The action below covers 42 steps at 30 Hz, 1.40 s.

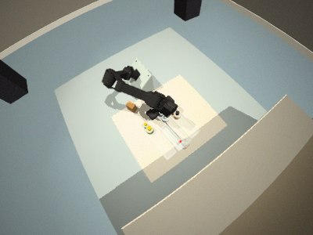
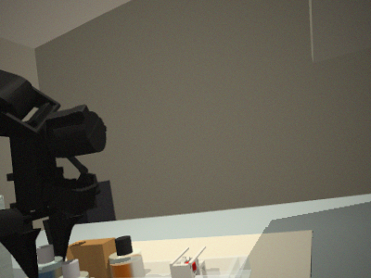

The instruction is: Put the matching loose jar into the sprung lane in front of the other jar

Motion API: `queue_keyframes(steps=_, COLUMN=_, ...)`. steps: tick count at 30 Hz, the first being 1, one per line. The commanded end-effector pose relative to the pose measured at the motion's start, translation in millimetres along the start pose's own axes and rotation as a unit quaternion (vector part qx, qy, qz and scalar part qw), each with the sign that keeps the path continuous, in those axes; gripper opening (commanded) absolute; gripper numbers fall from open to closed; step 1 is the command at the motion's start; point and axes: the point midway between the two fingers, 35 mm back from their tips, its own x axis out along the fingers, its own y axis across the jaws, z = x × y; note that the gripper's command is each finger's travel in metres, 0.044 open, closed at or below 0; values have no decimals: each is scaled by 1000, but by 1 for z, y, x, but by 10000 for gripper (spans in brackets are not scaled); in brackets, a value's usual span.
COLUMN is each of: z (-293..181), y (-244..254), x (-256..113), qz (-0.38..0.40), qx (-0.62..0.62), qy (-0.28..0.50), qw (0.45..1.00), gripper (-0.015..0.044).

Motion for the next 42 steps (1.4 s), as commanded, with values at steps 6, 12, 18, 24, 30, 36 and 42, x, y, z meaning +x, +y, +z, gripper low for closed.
queue_keyframes(steps=6, z=6, y=-1, x=1, qz=-1, qx=5, qy=-10, qw=1000, gripper=0)
queue_keyframes(steps=12, z=6, y=-1, x=3, qz=-1, qx=5, qy=-10, qw=1000, gripper=0)
queue_keyframes(steps=18, z=6, y=-1, x=5, qz=-1, qx=5, qy=-10, qw=1000, gripper=0)
queue_keyframes(steps=24, z=6, y=-1, x=7, qz=-1, qx=5, qy=-10, qw=1000, gripper=0)
queue_keyframes(steps=30, z=5, y=-1, x=9, qz=-1, qx=5, qy=-10, qw=1000, gripper=0)
queue_keyframes(steps=36, z=5, y=-1, x=10, qz=-1, qx=5, qy=-10, qw=1000, gripper=0)
queue_keyframes(steps=42, z=5, y=-1, x=12, qz=-1, qx=5, qy=-10, qw=1000, gripper=0)
